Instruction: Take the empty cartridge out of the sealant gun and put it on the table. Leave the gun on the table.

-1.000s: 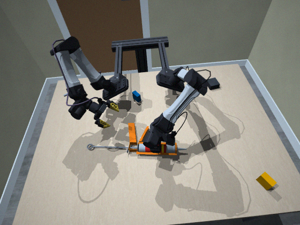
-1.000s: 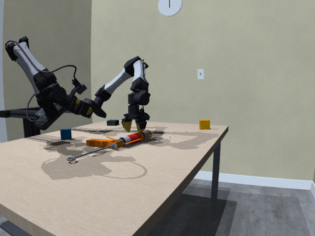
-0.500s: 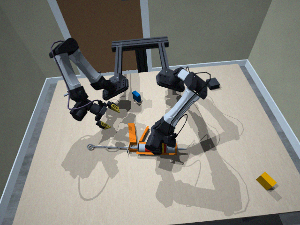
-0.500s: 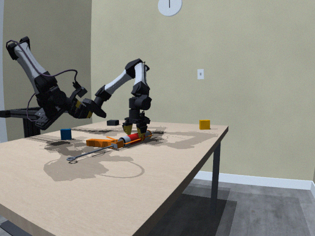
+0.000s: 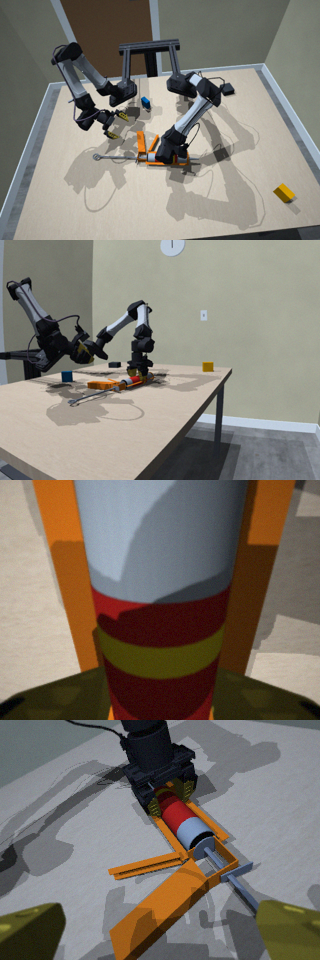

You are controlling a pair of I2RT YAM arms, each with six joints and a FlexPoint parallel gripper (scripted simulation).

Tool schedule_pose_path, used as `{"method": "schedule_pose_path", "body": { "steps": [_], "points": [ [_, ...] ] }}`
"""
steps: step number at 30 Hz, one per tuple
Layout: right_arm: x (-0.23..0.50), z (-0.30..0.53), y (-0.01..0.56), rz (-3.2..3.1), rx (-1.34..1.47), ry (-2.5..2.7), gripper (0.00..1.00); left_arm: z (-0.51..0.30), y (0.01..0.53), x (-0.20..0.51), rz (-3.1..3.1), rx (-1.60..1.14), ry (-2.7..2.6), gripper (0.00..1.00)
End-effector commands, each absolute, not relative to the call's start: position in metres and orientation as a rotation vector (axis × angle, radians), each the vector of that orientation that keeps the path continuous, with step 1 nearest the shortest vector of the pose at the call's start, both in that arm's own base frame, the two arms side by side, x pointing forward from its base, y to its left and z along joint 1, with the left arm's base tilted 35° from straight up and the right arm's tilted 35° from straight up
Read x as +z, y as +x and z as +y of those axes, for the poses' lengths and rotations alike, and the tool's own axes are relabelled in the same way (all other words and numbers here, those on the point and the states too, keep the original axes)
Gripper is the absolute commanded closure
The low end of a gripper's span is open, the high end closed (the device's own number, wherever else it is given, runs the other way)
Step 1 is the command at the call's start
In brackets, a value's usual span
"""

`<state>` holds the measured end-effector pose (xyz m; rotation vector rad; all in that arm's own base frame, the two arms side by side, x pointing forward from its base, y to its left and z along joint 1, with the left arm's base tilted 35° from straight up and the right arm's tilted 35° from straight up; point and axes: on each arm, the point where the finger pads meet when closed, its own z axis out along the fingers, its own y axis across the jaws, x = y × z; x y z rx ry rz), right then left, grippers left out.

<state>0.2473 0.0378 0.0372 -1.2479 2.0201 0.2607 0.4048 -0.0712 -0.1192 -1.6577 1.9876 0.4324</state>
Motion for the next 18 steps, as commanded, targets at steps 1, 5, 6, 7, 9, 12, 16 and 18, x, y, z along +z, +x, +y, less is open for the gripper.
{"method": "schedule_pose_path", "body": {
  "steps": [1, 5, 6, 7, 9, 12, 16, 18],
  "points": [
    [0.043, 0.039, 0.255, 1.989, 0.255, -1.224, 0.0, -0.072, 0.408, -0.118, 1.984, 0.417, -1.657, 0.59],
    [0.039, 0.038, 0.255, 2.005, 0.271, -1.198, 0.0, -0.071, 0.406, -0.119, 1.984, 0.417, -1.657, 0.78],
    [0.038, 0.038, 0.255, 2.007, 0.274, -1.194, 0.0, -0.072, 0.406, -0.119, 1.984, 0.417, -1.657, 0.89],
    [0.038, 0.038, 0.256, 2.009, 0.276, -1.19, 0.0, -0.072, 0.406, -0.119, 1.984, 0.417, -1.657, 0.78],
    [0.042, 0.04, 0.259, 1.995, 0.274, -1.188, 0.0, -0.079, 0.408, -0.117, 2.028, 0.375, -1.668, 0.64],
    [0.052, 0.043, 0.263, 1.954, 0.26, -1.197, 0.0, -0.088, 0.406, -0.112, 2.135, 0.274, -1.728, 0.64],
    [0.057, 0.044, 0.265, 1.934, 0.25, -1.203, 0.0, -0.087, 0.402, -0.104, 2.167, 0.253, -1.75, 0.64],
    [0.058, 0.045, 0.265, 1.929, 0.246, -1.206, 0.0, -0.087, 0.403, -0.099, 2.168, 0.23, -1.759, 0.64]
  ]
}}
